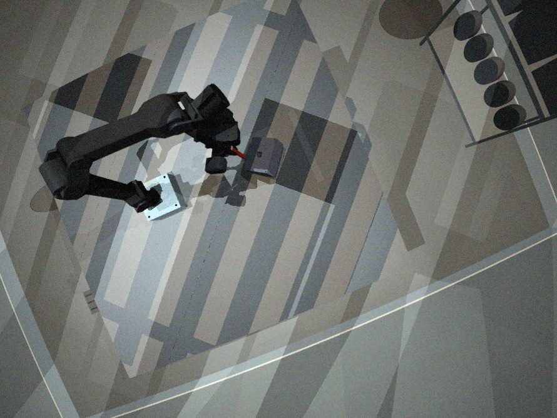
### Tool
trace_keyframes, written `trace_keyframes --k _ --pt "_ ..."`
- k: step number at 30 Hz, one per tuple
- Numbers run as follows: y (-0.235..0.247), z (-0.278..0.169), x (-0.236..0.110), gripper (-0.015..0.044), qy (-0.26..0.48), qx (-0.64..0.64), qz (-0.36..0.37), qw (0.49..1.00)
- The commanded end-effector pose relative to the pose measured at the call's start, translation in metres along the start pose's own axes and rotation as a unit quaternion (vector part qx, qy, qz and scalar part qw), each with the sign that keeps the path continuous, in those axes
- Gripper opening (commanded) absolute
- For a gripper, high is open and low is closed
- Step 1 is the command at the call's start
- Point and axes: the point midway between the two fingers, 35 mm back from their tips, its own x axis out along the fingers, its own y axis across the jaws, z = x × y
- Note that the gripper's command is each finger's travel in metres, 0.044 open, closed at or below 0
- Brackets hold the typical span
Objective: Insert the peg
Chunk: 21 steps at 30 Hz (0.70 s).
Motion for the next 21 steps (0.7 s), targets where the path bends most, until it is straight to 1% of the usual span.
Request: trace_keyframes --k 1,15,21 --pt "0.004 0.002 -0.002 0.0000 -0.008 0.015 0.001 1.000" --pt "0.020 0.002 -0.010 0.0000 -0.026 0.068 0.009 0.997" --pt "0.023 0.004 -0.002 0.0000 -0.028 0.074 0.010 0.997"
